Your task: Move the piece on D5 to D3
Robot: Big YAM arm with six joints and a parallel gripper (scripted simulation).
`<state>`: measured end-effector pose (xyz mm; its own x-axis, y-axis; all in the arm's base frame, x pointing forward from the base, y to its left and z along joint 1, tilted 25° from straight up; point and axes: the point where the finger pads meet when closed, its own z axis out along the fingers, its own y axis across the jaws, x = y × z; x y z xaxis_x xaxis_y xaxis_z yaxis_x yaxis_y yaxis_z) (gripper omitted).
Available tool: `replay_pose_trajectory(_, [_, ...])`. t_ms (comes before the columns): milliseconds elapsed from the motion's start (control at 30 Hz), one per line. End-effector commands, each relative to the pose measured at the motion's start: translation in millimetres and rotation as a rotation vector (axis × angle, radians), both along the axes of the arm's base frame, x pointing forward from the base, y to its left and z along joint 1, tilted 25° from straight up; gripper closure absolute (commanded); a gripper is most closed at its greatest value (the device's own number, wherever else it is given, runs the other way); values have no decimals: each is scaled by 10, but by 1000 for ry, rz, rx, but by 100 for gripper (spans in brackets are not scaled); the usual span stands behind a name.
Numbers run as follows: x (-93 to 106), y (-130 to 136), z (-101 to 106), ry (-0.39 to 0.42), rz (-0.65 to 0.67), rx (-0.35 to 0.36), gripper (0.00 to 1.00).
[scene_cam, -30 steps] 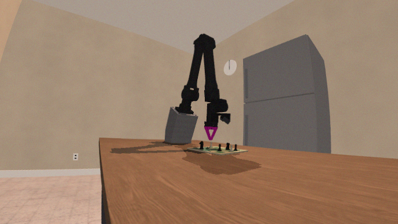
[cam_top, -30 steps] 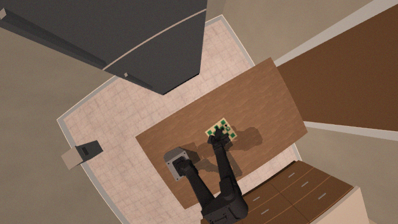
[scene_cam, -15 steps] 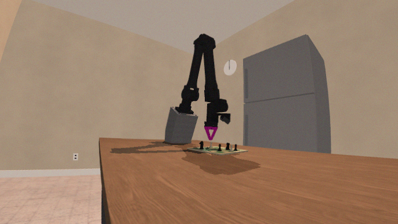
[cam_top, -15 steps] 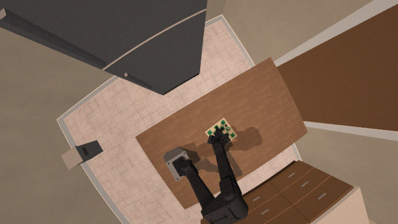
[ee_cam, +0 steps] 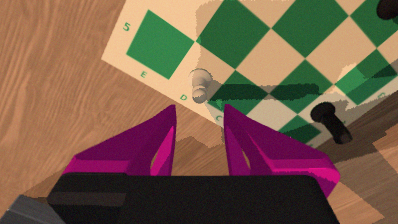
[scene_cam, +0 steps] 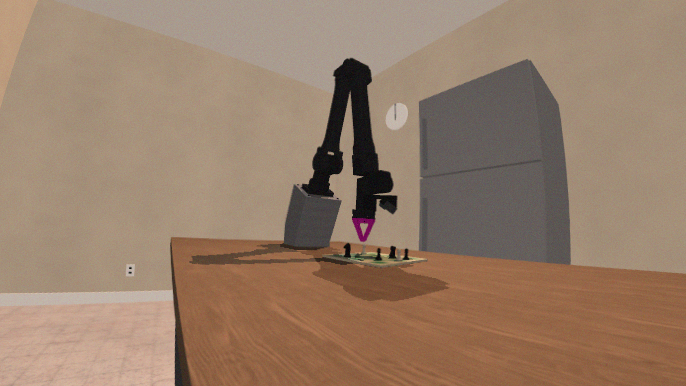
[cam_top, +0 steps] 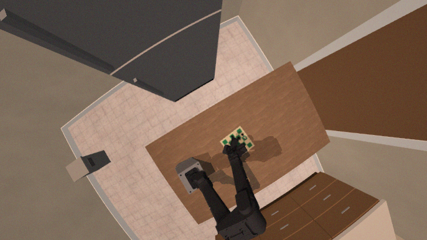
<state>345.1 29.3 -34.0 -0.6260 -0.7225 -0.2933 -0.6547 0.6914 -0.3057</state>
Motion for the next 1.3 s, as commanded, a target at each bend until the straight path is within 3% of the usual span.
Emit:
replay_pose_trajectory(0, [34,-12,-3,-12,4,2,67])
replay_pose_trajectory(367, [116,-21,-45,-19,2,2,67])
replay_pose_trajectory(800, [184,-19,-277,-13,3,2,67])
replay_pose_trajectory(1267, [182,-23,-310,-11,2,2,67])
